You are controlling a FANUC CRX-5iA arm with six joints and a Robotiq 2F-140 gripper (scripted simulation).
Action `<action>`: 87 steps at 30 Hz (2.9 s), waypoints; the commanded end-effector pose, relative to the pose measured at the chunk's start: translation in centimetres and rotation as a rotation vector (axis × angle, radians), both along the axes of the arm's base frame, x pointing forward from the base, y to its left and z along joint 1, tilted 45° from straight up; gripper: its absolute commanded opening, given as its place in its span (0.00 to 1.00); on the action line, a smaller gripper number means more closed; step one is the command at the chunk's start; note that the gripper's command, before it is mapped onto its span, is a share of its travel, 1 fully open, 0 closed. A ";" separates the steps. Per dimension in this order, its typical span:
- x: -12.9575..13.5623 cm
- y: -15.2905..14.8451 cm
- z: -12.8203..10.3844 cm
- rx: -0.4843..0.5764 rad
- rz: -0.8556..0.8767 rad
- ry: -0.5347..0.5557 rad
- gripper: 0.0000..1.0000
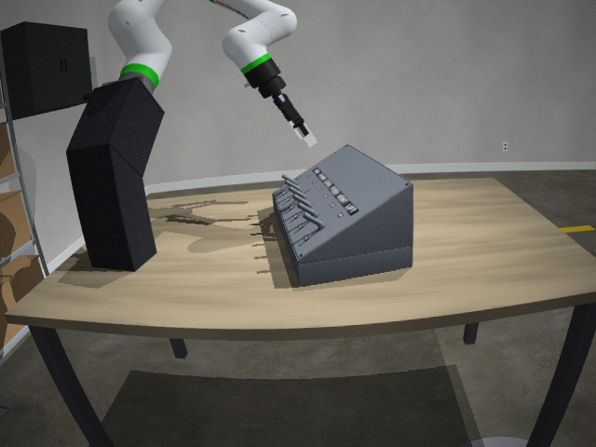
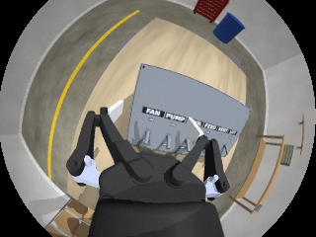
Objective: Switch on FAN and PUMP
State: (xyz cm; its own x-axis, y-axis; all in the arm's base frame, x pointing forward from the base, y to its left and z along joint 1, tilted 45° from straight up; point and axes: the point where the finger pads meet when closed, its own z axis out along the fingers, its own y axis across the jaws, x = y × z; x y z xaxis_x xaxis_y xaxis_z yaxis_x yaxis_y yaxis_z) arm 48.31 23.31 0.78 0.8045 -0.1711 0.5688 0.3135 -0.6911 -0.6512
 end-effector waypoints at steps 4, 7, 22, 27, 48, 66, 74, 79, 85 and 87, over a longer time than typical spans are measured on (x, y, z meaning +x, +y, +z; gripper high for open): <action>0.0 0.0 0.0 0.000 0.000 0.000 1.00; 0.0 0.0 0.0 0.000 0.000 0.000 1.00; 0.0 0.0 0.0 0.000 0.000 0.000 1.00; 0.0 0.0 0.0 0.000 0.000 0.000 1.00; 0.1 -0.1 -0.1 0.000 0.000 0.000 1.00; 1.5 -3.2 -3.0 0.000 0.000 0.000 1.00; 2.2 -4.7 -4.4 0.000 0.000 0.000 1.00; 2.3 -4.9 -4.6 0.000 0.000 0.000 1.00; 2.3 -5.0 -4.7 0.000 0.000 0.000 1.00; 2.3 -5.0 -4.7 0.000 0.000 0.000 1.00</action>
